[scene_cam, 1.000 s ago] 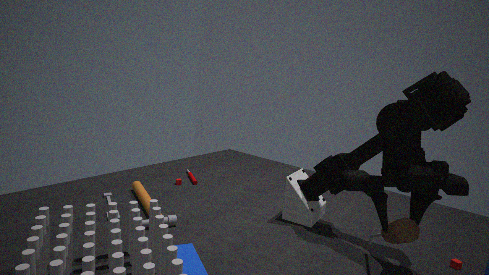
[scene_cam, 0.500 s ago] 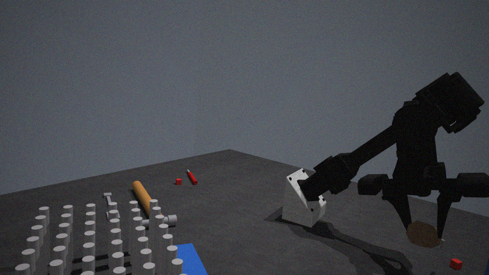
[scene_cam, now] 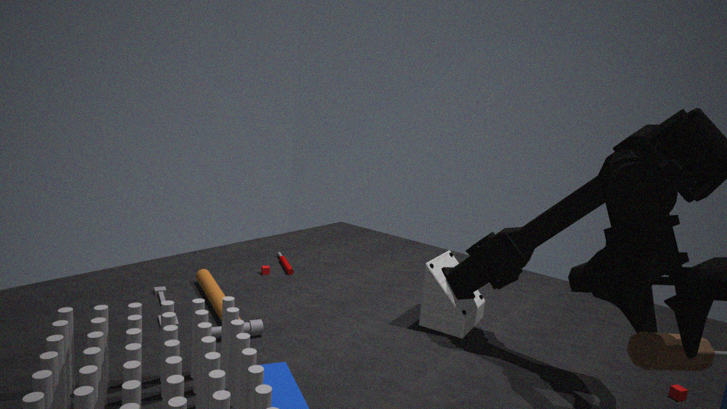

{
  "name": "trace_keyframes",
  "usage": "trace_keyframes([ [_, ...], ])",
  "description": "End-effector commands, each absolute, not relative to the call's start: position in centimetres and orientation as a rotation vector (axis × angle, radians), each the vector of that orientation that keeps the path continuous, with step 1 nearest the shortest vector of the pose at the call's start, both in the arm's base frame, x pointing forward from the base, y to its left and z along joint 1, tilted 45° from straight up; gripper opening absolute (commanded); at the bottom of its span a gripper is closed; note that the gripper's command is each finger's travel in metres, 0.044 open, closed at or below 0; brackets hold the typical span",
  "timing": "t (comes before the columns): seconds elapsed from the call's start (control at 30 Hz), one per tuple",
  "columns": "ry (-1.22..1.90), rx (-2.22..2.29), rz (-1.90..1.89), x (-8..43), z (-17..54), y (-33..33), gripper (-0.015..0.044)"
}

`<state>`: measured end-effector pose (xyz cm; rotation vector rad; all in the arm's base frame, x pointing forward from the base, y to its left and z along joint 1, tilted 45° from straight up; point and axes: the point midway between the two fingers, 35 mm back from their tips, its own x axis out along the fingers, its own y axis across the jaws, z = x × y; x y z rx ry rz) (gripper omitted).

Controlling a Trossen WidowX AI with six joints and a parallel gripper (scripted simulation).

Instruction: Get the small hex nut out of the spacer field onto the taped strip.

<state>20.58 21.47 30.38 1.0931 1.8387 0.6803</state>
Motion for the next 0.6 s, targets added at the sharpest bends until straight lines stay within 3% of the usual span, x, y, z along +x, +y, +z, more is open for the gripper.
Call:
trace_keyframes([
  [0.0,1.916,1.186,0.613,20.20,31.29,21.87,0.0000],
  [0.57,2.013,1.286,0.510,19.77,31.85,22.51,0.0000],
])
